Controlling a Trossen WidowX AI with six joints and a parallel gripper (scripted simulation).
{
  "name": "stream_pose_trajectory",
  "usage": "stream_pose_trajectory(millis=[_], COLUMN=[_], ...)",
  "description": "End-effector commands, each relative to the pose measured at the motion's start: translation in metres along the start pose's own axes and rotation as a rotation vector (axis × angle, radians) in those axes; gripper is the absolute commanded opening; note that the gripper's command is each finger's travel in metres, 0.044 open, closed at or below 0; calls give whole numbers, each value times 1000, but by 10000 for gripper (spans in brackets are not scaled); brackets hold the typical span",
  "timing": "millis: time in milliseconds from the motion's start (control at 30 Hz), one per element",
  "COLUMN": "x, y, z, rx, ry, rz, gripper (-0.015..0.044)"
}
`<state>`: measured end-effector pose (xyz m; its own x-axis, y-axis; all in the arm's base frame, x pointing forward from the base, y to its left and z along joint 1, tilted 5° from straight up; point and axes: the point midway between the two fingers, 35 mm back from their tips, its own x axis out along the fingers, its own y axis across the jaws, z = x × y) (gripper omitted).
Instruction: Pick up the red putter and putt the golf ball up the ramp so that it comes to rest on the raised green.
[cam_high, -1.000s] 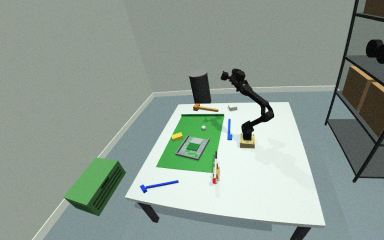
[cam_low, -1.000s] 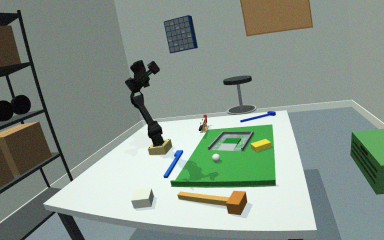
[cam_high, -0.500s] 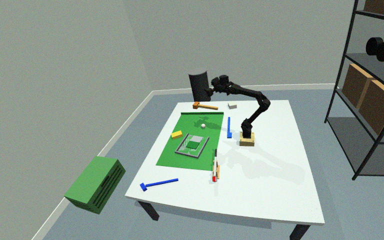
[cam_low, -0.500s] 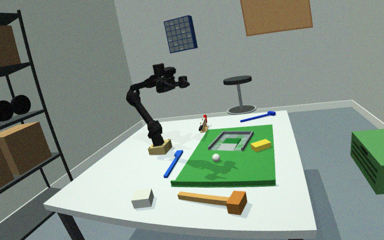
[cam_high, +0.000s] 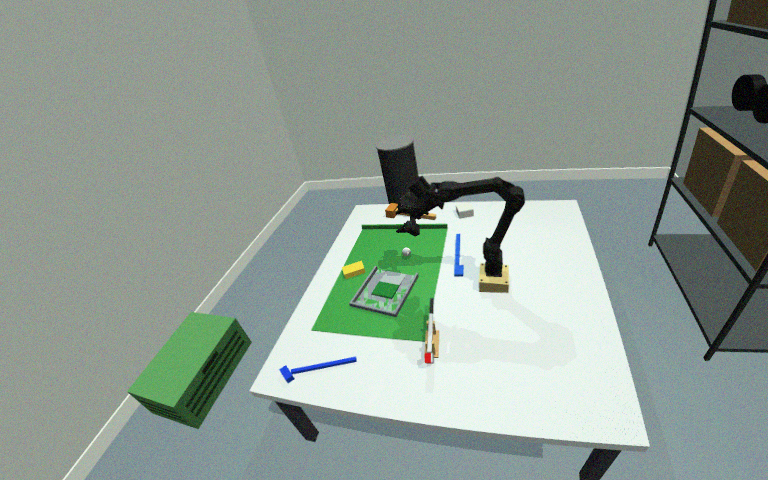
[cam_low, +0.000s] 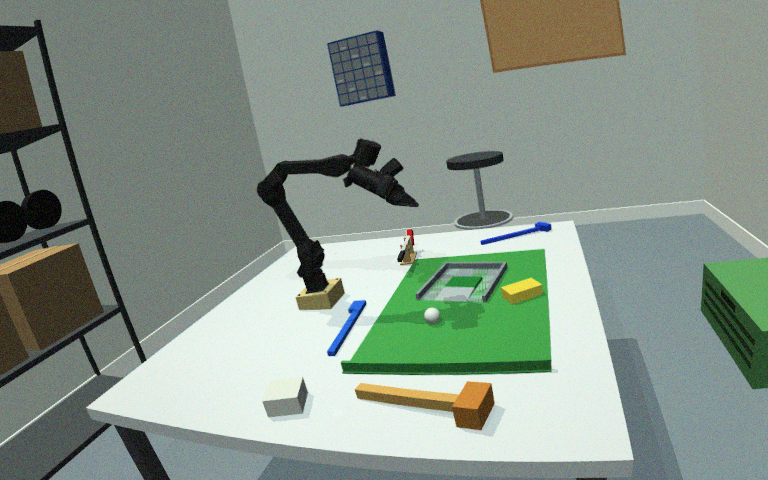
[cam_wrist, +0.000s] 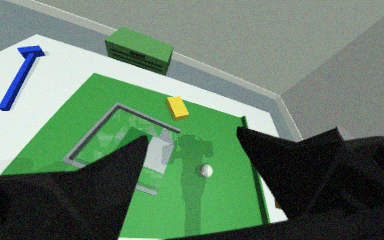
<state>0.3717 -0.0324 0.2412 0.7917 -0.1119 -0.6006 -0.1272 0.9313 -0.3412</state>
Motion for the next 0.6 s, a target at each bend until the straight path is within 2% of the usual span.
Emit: stream_pose_trajectory(millis=[0, 233, 467, 567], x=[21, 24, -4, -14], y=[70, 174, 266, 283], z=[-15, -52, -107, -120], rx=[-226, -603, -981, -1060], ry=[92, 191, 258, 270], rz=[226, 593, 992, 1082], gripper=[440, 440, 440, 440])
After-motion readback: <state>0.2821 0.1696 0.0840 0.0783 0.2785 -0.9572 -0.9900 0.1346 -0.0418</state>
